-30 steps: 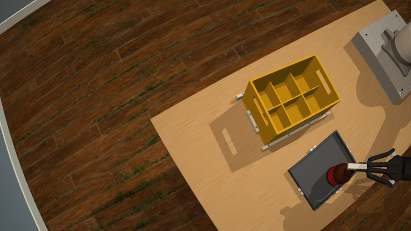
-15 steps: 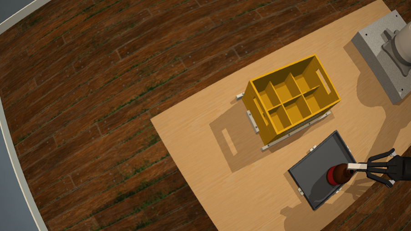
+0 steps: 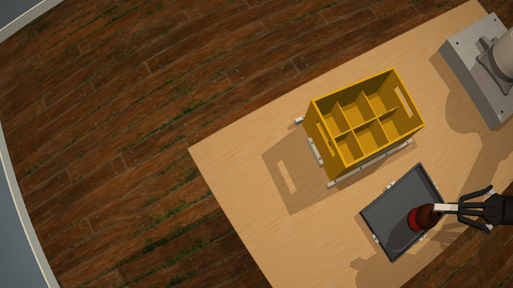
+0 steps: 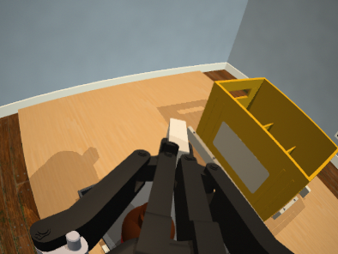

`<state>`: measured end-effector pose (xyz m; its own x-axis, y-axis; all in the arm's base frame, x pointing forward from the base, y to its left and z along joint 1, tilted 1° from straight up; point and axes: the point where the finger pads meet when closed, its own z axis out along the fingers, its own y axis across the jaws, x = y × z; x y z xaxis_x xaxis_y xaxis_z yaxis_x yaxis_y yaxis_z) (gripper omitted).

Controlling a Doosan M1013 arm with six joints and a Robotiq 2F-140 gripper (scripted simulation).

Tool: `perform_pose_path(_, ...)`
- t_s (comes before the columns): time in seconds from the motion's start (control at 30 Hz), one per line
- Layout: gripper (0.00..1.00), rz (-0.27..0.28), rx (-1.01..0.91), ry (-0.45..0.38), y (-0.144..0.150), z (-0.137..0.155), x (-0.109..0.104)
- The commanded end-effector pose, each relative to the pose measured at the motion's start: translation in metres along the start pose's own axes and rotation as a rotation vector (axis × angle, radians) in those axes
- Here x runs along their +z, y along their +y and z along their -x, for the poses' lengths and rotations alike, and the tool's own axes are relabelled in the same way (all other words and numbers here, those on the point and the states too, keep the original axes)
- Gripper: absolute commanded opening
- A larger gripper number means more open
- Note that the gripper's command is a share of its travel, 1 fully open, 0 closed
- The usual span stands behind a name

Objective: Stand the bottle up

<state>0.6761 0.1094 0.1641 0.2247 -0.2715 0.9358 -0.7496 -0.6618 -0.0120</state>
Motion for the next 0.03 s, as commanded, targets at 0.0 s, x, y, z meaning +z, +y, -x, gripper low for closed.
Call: perform_pose_path(0.0, 0.1, 0.009, 0.003, 0.002, 0.0014, -0.005, 0.0022)
